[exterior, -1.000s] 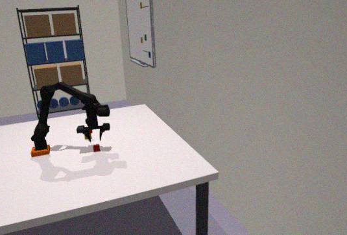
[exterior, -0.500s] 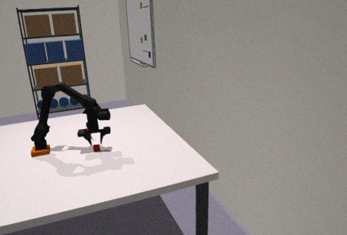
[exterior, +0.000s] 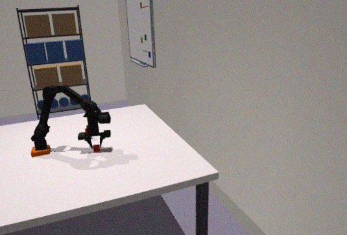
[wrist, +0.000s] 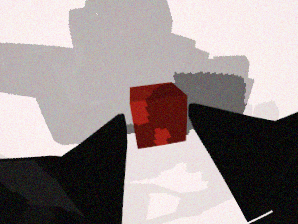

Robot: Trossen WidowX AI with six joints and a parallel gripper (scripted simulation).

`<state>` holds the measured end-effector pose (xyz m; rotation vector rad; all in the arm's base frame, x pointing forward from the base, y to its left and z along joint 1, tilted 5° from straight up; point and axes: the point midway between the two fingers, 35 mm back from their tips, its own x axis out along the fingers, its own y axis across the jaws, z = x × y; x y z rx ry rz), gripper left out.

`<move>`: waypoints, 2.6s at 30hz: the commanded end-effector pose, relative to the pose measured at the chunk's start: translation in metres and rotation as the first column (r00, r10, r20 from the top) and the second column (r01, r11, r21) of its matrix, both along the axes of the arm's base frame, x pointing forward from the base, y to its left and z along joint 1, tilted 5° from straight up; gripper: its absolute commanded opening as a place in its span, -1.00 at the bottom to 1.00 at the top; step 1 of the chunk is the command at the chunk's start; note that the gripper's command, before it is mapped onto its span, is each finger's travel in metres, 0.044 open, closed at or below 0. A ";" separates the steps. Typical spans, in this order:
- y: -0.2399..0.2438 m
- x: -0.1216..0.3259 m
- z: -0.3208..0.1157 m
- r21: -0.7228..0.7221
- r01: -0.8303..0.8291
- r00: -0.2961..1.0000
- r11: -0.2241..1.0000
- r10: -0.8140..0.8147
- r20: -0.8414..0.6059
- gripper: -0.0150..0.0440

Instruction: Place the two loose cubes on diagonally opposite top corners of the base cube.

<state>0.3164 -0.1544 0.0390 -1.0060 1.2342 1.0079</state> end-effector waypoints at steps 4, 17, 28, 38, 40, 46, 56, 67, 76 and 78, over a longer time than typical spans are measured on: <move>0.001 0.000 -0.002 0.005 0.004 1.000 1.000 -0.004 0.000 -0.14; -0.006 0.003 0.024 -0.002 0.031 0.999 1.000 -0.031 0.040 -0.14; -0.008 0.002 0.051 -0.001 0.026 0.999 1.000 -0.026 0.032 -0.14; -0.008 0.000 0.075 0.001 0.018 1.000 1.000 -0.018 0.021 -0.14; -0.008 -0.001 0.079 0.001 0.016 1.000 1.000 -0.017 0.019 -0.14; -0.007 -0.004 0.093 0.002 0.011 1.000 1.000 -0.011 0.010 -0.14; -0.003 -0.007 0.108 0.005 0.021 1.000 1.000 -0.021 -0.001 -0.14; 0.028 0.001 0.110 0.025 0.301 0.953 0.953 -0.301 -0.008 -0.14; 0.054 0.005 0.112 0.043 0.517 0.856 0.855 -0.516 -0.020 -0.14; 0.060 0.006 0.113 0.047 0.561 0.828 0.827 -0.560 -0.024 -0.14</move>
